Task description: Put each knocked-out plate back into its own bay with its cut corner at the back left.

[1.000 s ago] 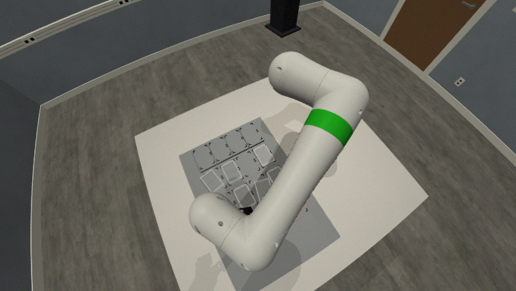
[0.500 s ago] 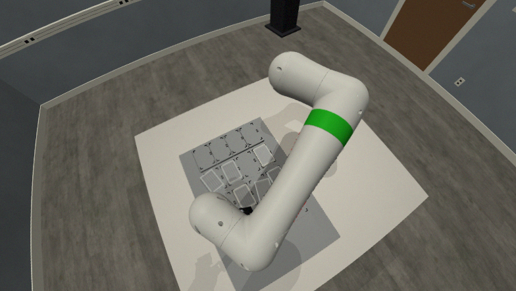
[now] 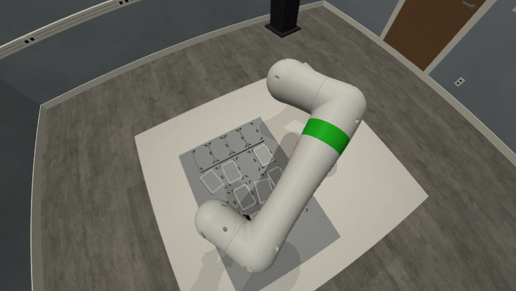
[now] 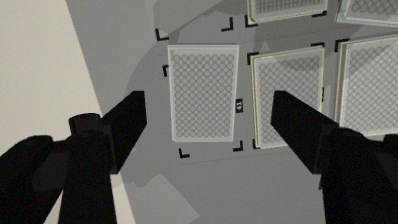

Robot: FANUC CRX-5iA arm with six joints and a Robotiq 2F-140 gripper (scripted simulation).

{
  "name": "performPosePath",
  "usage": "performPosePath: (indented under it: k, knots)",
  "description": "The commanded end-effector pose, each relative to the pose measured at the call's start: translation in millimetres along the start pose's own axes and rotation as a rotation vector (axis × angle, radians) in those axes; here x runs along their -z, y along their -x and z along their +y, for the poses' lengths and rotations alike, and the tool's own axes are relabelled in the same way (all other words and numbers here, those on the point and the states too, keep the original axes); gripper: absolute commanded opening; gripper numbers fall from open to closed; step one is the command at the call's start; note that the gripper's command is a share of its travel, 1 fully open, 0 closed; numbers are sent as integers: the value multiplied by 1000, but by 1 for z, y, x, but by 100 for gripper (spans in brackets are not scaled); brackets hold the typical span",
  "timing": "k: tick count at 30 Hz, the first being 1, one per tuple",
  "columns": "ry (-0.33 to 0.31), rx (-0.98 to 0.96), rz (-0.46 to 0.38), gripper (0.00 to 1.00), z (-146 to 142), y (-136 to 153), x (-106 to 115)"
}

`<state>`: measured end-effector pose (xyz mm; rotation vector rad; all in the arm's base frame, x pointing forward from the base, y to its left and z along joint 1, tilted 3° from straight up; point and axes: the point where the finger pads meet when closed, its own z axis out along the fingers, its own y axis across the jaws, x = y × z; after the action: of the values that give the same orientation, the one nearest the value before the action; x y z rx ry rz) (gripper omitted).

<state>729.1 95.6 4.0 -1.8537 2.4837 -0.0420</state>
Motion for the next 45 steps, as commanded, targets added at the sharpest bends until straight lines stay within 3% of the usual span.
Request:
performPosePath:
  k: [1,19,45]
  knots:
    - [-2,0,-1,70,-1,4,-10]
    - [-2,0,-1,70,-3,22,-71]
    - [-2,0,-1,70,-3,23,-90]
